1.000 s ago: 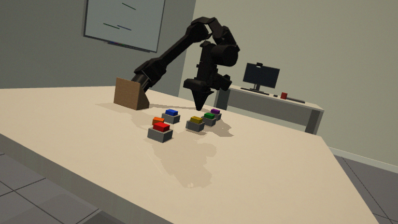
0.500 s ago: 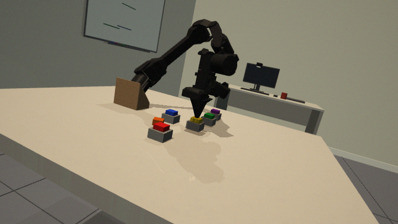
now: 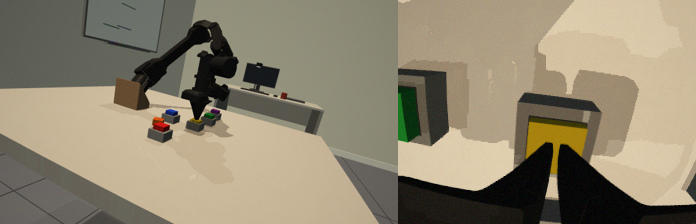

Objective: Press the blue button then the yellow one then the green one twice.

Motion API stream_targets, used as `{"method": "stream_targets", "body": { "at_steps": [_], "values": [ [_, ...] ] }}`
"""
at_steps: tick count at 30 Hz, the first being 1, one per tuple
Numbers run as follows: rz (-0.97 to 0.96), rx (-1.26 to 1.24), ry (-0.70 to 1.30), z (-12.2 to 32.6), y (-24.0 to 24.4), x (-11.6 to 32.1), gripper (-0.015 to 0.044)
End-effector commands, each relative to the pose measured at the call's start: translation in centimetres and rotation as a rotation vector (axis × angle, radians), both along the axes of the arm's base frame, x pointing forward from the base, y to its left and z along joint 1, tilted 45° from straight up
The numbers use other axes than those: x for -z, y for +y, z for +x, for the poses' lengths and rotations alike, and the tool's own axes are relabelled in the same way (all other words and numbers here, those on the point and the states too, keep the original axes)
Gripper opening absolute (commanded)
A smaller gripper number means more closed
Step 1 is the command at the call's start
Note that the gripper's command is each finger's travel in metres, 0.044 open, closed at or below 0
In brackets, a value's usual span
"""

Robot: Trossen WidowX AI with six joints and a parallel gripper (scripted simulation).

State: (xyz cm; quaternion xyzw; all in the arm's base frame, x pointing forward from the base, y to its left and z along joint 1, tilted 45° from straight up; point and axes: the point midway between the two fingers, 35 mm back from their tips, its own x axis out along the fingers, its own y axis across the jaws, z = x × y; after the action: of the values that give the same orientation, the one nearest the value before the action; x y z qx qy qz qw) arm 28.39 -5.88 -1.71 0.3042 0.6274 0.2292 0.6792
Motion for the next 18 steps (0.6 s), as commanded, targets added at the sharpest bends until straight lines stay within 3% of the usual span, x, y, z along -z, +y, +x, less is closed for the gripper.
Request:
{"method": "stream_targets", "body": {
  "at_steps": [1,18],
  "values": [
    [0.004,0.005,0.005,0.0,0.1,0.0,0.0020],
    [0.002,0.006,0.006,-0.4,-3.0,-2.9,0.0020]
  ]
}}
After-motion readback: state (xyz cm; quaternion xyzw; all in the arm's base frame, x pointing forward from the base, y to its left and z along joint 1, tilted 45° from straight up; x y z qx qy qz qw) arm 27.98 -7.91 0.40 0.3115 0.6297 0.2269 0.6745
